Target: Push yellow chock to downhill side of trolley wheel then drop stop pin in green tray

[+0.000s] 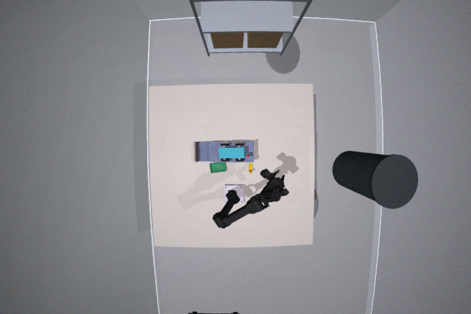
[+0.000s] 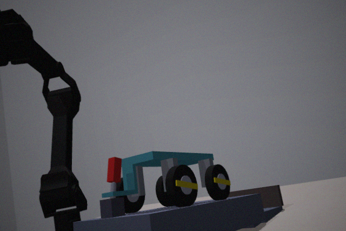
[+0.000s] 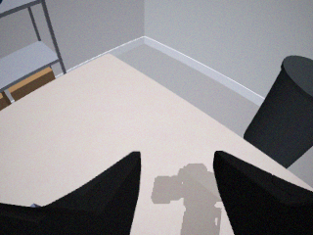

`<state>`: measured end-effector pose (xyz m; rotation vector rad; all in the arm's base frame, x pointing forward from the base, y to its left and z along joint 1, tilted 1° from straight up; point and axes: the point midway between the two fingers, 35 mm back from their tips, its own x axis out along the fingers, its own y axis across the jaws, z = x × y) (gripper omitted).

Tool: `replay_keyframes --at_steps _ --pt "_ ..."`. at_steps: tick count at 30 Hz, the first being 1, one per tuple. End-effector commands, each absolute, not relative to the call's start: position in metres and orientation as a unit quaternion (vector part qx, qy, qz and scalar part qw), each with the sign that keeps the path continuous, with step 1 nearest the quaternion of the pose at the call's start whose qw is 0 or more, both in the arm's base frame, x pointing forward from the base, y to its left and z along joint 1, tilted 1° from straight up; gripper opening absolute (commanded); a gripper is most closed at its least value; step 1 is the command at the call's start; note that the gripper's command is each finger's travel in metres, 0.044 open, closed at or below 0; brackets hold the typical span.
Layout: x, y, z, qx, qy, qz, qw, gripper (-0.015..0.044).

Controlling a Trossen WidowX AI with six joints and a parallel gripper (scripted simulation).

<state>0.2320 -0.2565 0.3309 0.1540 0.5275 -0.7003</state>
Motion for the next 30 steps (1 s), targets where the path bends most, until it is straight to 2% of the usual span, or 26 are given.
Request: replay_keyframes --at_steps 1,10,19,30 --pt "0.239 -0.237 0.281 0.202 0.307 -0.340 0.865 0.0190" --pt "0.229 -0.182 0.195 0.403 0.417 -0.385 0.718 0.0190" --pt "0.196 -0.127 0.140 0.493 0.501 -0.476 0.528 0.0190" --pt "0.194 -0.124 0.132 0.495 0.507 -0.484 0.514 0.0190"
